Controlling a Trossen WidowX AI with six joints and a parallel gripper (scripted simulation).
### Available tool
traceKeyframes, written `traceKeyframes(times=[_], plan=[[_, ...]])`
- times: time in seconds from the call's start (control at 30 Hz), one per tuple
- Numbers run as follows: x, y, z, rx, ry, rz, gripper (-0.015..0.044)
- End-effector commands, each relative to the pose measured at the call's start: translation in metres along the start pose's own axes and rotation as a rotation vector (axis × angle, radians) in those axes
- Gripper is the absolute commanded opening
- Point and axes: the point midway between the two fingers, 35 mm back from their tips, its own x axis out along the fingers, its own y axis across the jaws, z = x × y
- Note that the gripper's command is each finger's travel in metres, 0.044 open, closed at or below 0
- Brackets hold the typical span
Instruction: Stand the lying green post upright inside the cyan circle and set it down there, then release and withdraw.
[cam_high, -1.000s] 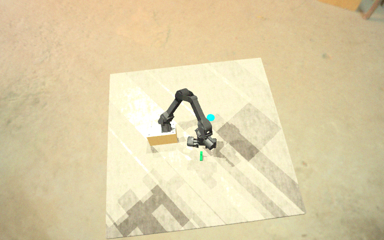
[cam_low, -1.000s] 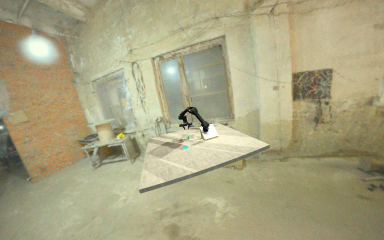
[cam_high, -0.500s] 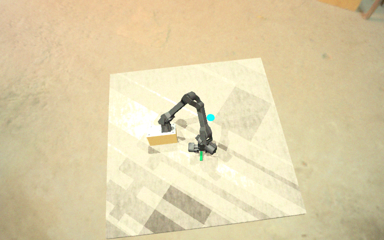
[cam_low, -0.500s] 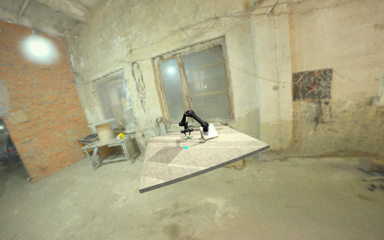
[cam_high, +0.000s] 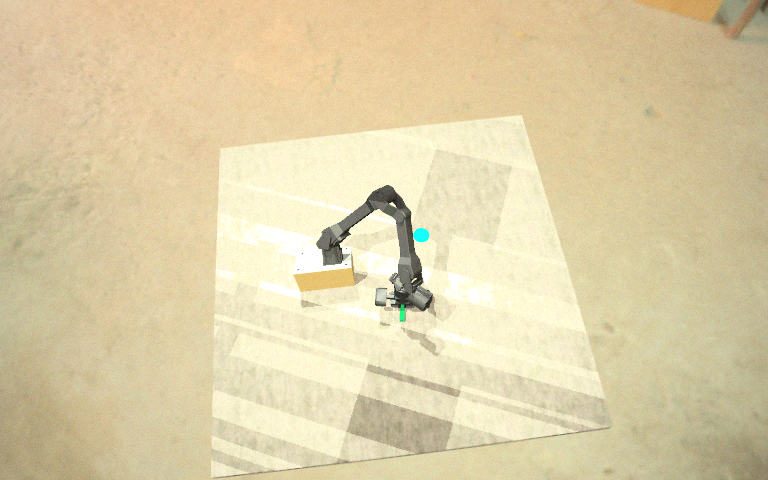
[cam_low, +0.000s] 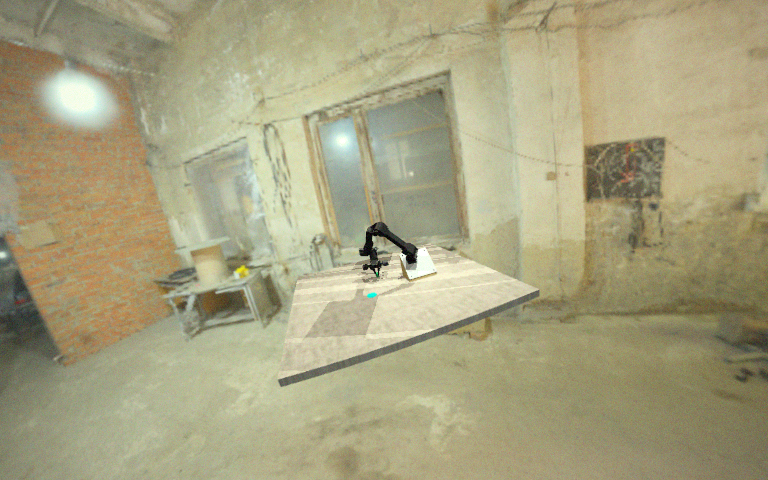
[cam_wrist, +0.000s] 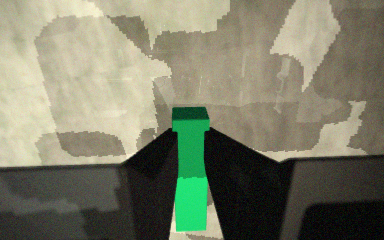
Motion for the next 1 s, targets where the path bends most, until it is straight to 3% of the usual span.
traceKeyframes(times=[0.0, 0.97], plan=[[-0.001, -0.001, 0.000, 0.002, -0.002, -0.011, 0.0023], [-0.046, -0.010, -0.008, 0.001, 0.016, -0.045, 0.0023]])
